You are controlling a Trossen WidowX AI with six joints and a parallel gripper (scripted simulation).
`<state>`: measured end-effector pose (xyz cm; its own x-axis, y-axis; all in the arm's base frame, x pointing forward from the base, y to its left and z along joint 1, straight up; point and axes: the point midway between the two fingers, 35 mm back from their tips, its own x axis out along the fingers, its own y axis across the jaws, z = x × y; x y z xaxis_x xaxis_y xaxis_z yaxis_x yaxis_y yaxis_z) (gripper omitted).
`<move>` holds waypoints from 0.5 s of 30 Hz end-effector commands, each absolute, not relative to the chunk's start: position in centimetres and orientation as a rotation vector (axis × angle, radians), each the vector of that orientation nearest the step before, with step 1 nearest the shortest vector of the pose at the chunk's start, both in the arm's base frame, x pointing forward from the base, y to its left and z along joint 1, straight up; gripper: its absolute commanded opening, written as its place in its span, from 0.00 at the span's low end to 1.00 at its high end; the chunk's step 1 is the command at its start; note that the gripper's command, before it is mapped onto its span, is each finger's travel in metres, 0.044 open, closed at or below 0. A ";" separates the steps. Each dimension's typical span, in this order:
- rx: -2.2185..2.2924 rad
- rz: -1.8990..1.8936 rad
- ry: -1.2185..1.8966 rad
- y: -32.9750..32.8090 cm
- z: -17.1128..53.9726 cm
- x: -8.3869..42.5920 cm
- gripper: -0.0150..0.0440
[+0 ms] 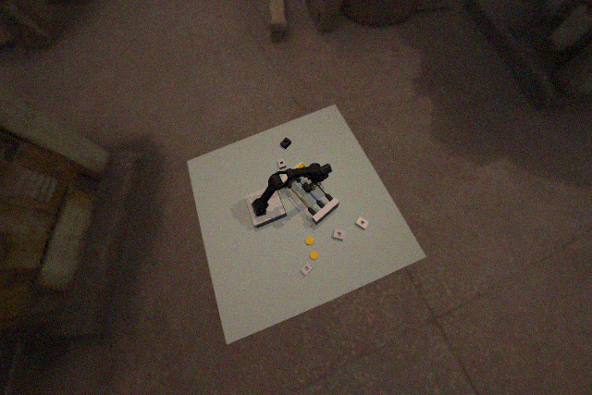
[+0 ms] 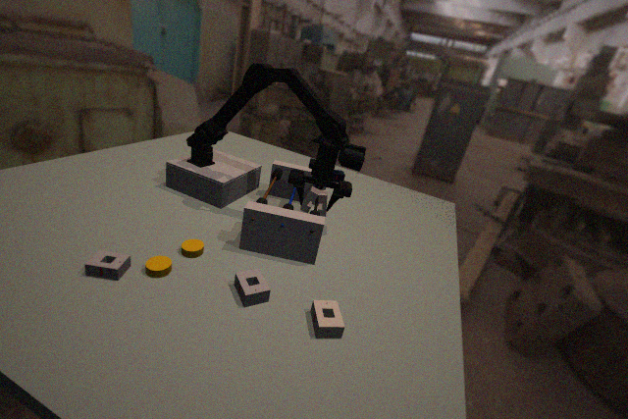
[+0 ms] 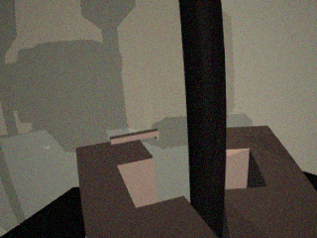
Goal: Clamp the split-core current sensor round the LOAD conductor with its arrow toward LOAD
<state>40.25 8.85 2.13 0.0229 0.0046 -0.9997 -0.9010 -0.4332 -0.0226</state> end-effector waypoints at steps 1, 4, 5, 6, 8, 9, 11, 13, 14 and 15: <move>-1.548 1.502 0.935 8.9 3.0 40.3 0.25; -1.548 1.502 0.935 8.9 3.0 40.3 0.25; -1.548 1.502 0.935 8.9 3.0 40.3 0.25; -1.548 1.502 0.935 8.9 3.0 40.3 0.25; -1.548 1.502 0.935 8.9 3.0 40.3 0.25; -1.542 1.512 0.946 8.8 2.1 40.2 0.25; -1.542 1.512 0.946 8.8 2.1 40.2 0.25; -1.542 1.512 0.946 8.8 2.1 40.2 0.25; -1.542 1.512 0.946 8.8 2.1 40.2 0.25; -1.542 1.512 0.946 8.8 2.1 40.2 0.25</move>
<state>40.24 8.85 2.09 0.0223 0.0045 -0.9997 -0.9010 -0.4332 -0.0220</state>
